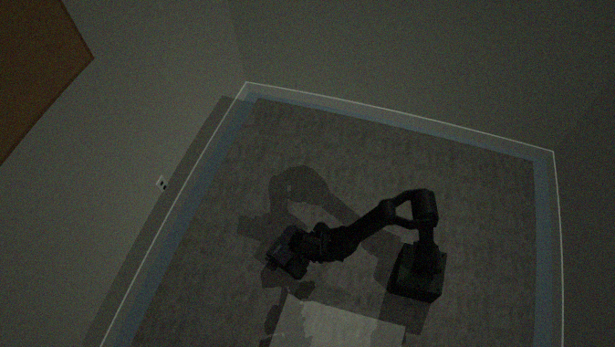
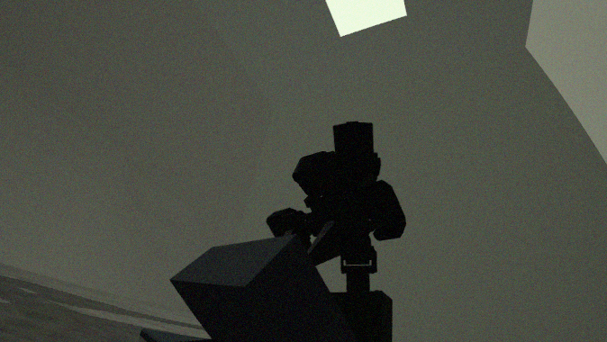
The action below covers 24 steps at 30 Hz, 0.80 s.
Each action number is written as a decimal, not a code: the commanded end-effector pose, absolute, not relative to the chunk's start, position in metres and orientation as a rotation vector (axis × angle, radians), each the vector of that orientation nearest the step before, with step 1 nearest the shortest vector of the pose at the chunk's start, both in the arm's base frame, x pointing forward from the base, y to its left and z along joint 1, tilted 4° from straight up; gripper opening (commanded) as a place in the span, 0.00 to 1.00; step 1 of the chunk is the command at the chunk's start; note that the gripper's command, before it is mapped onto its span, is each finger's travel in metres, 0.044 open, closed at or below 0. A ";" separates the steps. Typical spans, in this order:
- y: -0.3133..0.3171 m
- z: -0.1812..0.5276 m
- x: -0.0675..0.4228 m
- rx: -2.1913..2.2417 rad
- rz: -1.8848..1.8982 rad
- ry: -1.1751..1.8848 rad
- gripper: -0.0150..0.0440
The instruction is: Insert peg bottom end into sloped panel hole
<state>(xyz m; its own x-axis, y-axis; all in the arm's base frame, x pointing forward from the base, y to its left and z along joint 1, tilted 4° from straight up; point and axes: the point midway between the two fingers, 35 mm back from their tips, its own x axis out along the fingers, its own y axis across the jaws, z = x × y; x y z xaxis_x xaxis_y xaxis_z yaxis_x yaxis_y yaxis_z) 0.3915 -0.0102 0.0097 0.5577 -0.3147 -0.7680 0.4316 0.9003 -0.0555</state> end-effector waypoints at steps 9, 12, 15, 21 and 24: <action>-0.008 0.016 0.388 0.144 -0.443 0.875 1.00; -0.006 0.019 0.386 0.144 -0.442 0.876 1.00; -0.004 0.022 0.384 0.144 -0.442 0.877 1.00; -0.001 0.029 0.380 0.144 -0.442 0.878 1.00; 0.000 0.032 0.378 0.144 -0.441 0.878 1.00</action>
